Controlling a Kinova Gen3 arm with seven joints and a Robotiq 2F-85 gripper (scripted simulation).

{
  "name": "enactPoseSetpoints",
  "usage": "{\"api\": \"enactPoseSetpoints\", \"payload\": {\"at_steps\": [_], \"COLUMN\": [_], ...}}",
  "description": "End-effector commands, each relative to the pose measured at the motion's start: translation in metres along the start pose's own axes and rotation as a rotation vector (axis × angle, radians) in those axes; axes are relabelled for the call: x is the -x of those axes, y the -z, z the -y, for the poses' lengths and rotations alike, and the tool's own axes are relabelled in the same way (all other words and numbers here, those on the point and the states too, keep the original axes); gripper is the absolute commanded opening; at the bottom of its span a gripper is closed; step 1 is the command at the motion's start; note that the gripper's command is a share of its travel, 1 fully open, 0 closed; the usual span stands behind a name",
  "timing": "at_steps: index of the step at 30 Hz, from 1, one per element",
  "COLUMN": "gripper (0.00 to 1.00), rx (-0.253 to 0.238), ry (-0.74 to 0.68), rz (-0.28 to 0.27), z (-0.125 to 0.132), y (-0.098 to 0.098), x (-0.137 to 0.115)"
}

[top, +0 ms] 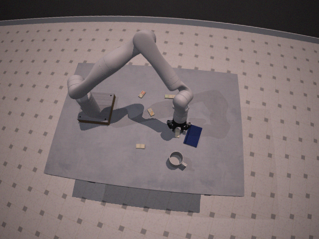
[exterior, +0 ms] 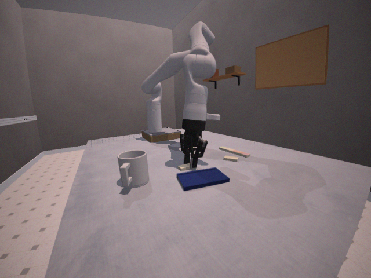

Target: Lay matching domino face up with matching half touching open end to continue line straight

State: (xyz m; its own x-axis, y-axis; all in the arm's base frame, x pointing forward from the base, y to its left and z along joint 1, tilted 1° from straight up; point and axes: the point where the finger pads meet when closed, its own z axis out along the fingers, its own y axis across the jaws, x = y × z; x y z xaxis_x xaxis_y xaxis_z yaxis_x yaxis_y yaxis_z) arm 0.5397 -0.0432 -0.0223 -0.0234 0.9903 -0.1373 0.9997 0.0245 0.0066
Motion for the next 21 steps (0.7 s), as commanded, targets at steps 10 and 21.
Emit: {"api": "enactPoseSetpoints", "payload": {"at_steps": [10,21], "gripper": [0.29,0.29], "rx": [0.002,0.002], "ry": [0.000,0.000], "rz": [0.000,0.000], "z": [-0.0007,-0.0007], "y": [0.0009,0.0009], "x": [0.0002,0.0002]}}
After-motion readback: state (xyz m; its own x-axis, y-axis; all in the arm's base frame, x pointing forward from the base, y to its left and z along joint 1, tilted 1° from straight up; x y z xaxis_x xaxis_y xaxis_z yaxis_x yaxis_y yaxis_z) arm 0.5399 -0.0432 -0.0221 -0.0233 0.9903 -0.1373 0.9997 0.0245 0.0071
